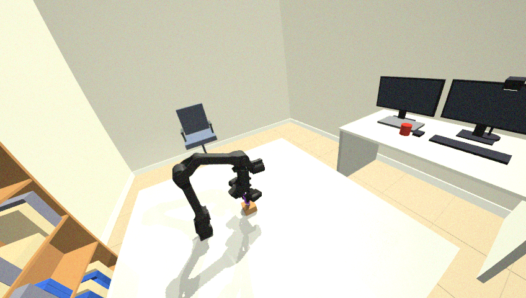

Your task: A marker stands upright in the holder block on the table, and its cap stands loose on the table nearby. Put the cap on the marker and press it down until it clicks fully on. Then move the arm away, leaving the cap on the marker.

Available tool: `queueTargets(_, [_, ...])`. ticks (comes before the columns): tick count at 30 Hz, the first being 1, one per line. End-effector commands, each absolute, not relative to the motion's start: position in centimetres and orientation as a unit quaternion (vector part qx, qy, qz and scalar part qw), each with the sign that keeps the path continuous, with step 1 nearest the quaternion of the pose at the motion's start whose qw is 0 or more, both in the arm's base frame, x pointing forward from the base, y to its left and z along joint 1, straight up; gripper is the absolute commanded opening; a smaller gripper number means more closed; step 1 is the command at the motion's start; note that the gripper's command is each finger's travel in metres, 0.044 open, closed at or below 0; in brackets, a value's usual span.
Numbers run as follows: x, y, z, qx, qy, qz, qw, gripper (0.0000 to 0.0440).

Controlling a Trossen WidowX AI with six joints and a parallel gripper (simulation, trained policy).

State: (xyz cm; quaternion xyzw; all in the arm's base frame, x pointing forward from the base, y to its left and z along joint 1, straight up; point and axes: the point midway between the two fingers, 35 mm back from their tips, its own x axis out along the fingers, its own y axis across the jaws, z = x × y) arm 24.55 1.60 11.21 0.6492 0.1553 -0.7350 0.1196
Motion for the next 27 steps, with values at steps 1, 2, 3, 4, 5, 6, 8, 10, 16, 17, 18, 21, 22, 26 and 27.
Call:
queueTargets(1, [24.2,1.6,9.5,0.638,0.166,-0.742,0.124,0.0007])
queueTargets(2, [24.2,1.6,9.4,0.638,0.167,-0.741,0.126,0.0008])
queueTargets(3, [24.2,1.6,9.3,0.638,0.167,-0.741,0.127,0.0008])
queueTargets(4, [24.1,1.6,9.1,0.636,0.167,-0.742,0.128,0.0035])
queueTargets(5, [24.1,1.5,8.9,0.636,0.168,-0.742,0.129,0.0035])
queueTargets(6, [24.1,1.5,8.8,0.637,0.168,-0.741,0.131,0.0036])
queueTargets(8, [24.2,1.4,8.8,0.638,0.168,-0.739,0.134,0.0038])
queueTargets(10, [24.2,1.3,8.7,0.639,0.169,-0.738,0.138,0.0041])
queueTargets(16, [24.3,1.0,8.5,0.640,0.169,-0.734,0.149,0.0049])
queueTargets(17, [24.3,0.9,8.5,0.641,0.169,-0.734,0.151,0.0050])
queueTargets(18, [24.3,0.9,8.5,0.641,0.169,-0.733,0.152,0.0051])
queueTargets(21, [24.3,0.7,8.4,0.641,0.169,-0.732,0.158,0.0055])
queueTargets(22, [24.3,0.7,8.4,0.642,0.169,-0.731,0.159,0.0057])
queueTargets(26, [24.4,0.5,8.3,0.642,0.169,-0.729,0.166,0.0062])
queueTargets(27, [24.4,0.5,8.3,0.642,0.169,-0.729,0.168,0.0064])
